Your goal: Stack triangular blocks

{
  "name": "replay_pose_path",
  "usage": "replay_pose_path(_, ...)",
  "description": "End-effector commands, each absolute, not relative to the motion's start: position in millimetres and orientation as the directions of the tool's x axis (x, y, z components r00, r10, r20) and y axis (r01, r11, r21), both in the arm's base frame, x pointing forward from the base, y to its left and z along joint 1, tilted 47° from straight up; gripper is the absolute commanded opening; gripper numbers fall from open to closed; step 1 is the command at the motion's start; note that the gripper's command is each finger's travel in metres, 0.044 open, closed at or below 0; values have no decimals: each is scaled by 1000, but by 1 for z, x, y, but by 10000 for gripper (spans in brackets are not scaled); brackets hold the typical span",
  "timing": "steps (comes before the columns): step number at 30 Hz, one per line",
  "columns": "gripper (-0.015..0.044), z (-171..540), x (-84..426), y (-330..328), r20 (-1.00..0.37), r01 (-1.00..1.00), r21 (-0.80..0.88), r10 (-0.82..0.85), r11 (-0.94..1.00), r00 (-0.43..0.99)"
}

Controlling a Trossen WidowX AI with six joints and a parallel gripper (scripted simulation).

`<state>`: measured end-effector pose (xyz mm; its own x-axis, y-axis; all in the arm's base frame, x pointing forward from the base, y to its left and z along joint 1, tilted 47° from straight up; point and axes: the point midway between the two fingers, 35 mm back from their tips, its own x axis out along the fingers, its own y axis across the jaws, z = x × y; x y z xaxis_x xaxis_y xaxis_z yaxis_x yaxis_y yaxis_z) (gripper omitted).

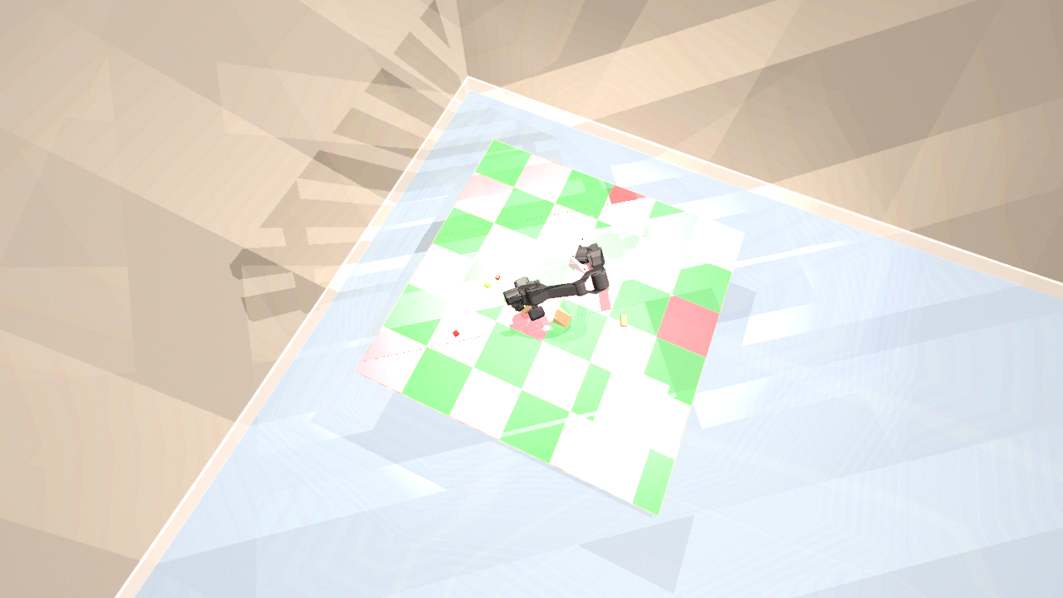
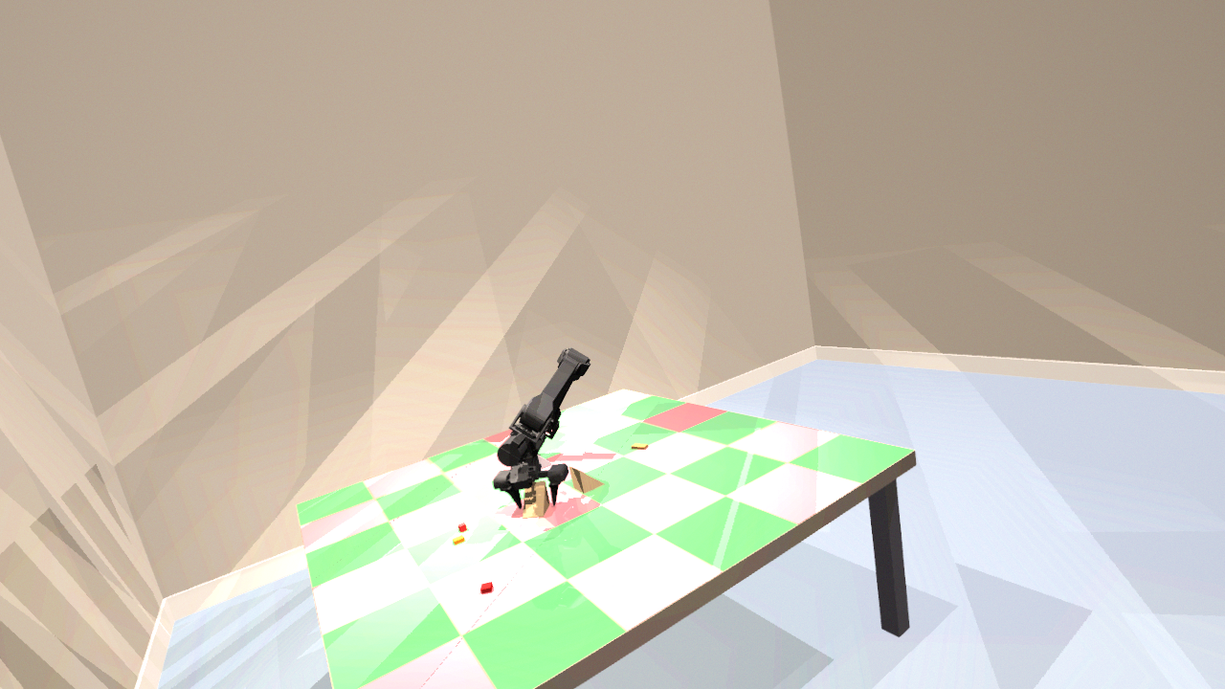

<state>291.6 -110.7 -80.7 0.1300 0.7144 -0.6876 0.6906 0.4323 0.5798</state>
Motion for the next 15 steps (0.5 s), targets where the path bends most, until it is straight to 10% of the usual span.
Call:
replay_pose_path(1, 388, -82, 292, -110, -685, 693, 582, 715, 425, 137)
replay_pose_path(15, 157, -82, 292, -110, -685, 693, 582, 715, 425, 137)
